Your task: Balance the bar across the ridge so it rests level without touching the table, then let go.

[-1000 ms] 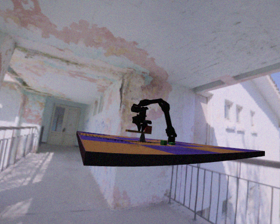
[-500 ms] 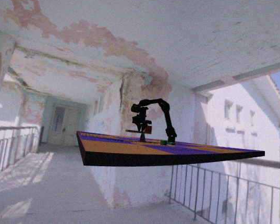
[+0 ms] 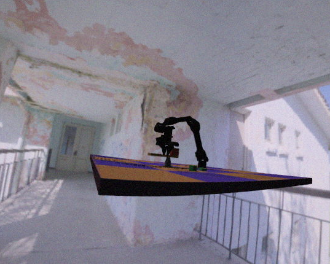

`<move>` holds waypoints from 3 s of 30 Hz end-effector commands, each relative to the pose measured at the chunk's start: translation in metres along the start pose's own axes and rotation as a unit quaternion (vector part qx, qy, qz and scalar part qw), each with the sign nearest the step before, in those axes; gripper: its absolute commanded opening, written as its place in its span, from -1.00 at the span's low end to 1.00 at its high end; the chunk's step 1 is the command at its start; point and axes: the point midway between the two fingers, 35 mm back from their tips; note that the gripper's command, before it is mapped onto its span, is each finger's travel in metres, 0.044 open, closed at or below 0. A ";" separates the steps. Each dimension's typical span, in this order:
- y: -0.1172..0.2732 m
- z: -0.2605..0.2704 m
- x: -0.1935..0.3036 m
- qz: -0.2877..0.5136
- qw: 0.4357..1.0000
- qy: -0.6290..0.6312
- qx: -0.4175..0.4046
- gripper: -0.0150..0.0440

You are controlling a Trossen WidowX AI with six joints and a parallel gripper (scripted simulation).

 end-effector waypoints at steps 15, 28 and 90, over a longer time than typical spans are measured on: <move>0.000 0.000 0.000 0.000 1.000 0.000 0.000 0.07; 0.000 0.000 0.000 0.000 1.000 0.000 0.000 0.08; 0.098 0.000 0.001 -0.026 1.000 0.000 0.010 1.00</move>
Point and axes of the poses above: the point midway between the two fingers, 35 mm back from their tips, its own y axis back along the fingers, its own z axis across the jaws, x = y × z, and after that the axes turned 13 degrees about y, right-handed
